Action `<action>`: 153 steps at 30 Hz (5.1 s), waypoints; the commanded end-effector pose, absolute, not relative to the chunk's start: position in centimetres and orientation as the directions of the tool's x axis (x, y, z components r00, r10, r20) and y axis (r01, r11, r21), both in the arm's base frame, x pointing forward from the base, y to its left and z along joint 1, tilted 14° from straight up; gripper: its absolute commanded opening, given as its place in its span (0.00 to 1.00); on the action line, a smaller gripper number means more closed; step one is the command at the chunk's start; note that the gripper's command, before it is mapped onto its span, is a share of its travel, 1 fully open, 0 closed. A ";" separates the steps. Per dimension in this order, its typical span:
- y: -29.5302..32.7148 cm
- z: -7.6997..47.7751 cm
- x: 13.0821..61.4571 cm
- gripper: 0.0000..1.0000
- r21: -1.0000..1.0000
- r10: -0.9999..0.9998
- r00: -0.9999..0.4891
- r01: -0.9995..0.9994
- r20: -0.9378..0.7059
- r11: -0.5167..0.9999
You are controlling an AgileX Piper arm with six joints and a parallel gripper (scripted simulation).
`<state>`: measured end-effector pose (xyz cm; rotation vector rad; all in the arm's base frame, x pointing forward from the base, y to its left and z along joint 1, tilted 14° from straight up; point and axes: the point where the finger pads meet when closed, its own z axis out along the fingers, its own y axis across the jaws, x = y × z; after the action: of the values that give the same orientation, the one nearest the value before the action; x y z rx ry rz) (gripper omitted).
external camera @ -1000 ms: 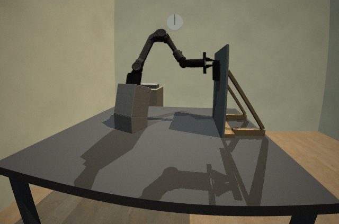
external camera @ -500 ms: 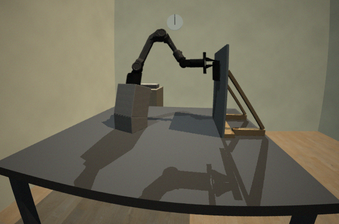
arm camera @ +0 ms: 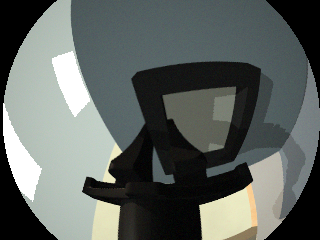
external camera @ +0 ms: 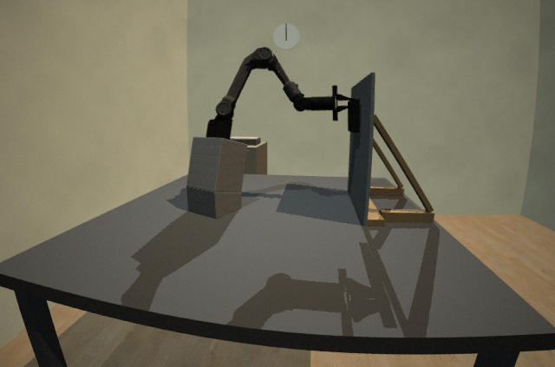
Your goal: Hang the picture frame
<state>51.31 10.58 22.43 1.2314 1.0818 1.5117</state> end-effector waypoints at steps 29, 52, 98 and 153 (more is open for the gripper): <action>10.4 22.7 51.3 0.00 0.965 0.968 -0.119 -0.114 0.222 -0.236; 10.5 22.4 51.3 0.00 0.965 0.967 -0.120 -0.115 0.223 -0.237; 10.5 22.4 51.3 0.63 0.965 0.967 -0.119 -0.114 0.223 -0.237; 10.4 22.3 50.1 0.63 0.965 0.967 -0.119 -0.114 0.224 -0.238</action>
<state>50.36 10.40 22.19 1.2276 1.0742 1.5145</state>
